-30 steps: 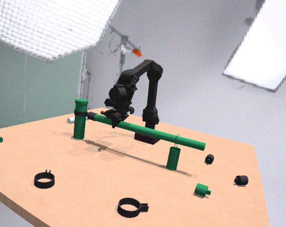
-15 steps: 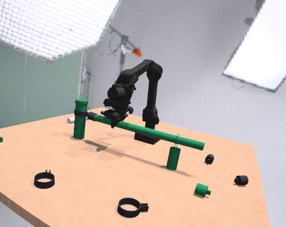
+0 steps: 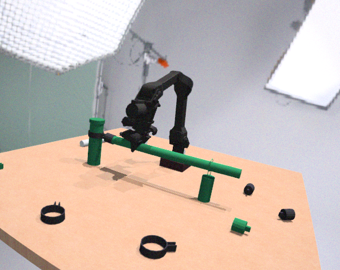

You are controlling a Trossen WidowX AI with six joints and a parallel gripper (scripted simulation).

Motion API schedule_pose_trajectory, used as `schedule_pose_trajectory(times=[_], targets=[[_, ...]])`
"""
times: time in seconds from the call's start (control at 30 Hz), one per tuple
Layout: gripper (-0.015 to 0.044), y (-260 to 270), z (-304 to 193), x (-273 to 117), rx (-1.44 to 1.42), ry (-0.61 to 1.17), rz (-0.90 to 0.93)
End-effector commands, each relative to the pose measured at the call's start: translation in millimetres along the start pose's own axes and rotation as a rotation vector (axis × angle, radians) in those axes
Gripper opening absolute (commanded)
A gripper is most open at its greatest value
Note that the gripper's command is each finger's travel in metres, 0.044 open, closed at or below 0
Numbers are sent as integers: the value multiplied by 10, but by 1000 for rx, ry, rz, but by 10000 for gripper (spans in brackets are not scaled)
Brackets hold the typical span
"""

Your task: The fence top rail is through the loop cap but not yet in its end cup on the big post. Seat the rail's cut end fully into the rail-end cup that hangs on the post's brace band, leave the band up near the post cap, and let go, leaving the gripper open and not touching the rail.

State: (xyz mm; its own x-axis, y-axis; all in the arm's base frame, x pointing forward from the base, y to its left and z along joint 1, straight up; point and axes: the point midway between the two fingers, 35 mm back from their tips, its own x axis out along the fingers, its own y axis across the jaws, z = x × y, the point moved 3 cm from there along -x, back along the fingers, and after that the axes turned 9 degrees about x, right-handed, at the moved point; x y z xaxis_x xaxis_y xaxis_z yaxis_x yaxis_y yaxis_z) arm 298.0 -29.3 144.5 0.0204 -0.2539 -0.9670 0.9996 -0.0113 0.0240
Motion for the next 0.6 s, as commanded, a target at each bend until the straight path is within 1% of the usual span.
schedule_pose_trajectory(times=[0.0,0.57], targets=[[0,19,61,-20,2,-15,7],[0,33,133,-14,2,-15,7]])
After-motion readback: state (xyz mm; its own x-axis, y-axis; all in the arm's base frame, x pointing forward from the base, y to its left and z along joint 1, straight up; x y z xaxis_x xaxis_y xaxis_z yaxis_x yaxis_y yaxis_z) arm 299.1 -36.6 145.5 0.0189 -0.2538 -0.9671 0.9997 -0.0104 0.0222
